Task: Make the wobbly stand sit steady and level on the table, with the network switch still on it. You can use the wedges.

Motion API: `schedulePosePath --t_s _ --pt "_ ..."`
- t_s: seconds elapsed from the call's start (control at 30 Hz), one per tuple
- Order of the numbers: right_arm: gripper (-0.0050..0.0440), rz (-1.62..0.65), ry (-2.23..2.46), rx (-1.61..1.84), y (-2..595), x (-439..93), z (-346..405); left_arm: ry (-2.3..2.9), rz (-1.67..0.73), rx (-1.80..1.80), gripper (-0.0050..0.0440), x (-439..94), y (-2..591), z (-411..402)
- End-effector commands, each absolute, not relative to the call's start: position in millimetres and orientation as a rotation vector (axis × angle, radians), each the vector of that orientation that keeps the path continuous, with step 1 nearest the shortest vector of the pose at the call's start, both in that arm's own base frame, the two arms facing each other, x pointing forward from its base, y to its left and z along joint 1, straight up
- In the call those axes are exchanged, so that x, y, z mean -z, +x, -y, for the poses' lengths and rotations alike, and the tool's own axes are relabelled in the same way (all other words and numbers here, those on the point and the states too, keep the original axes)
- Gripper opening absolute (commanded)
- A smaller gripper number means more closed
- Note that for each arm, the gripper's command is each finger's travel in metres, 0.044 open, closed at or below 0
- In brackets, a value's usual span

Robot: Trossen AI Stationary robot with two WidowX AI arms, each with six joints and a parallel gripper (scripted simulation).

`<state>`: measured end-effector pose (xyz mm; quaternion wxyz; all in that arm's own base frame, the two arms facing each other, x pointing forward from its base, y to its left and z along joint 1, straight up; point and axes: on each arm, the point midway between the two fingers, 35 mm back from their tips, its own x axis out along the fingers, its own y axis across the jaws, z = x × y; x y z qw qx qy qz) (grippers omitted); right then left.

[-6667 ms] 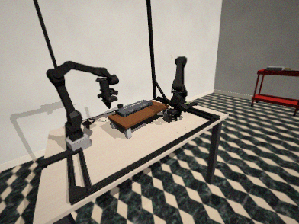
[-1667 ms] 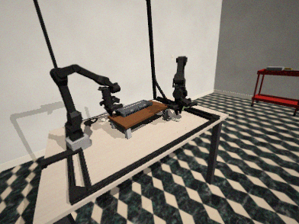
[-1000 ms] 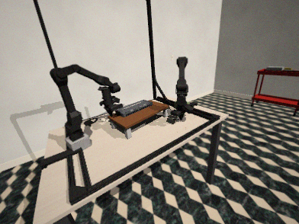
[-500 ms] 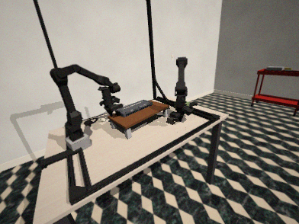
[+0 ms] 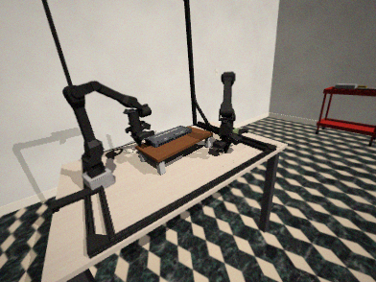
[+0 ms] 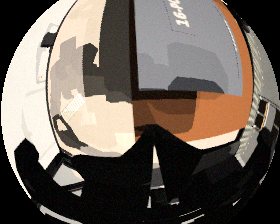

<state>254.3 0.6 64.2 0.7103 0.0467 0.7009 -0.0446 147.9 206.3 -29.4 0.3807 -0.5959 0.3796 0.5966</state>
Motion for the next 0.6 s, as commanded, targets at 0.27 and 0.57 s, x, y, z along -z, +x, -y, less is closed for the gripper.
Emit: schedulePosePath --t_s 0.27,0.57 --pt "0.0 -1.568 0.105 0.105 252.3 -56.2 -0.3 -1.521 -0.972 -1.521 0.0 29.4 152.1 -196.1" --pt "0.0 -1.568 0.105 0.105 252.3 -56.2 -0.3 -1.521 -0.972 -1.521 0.0 29.4 156.7 -186.1"
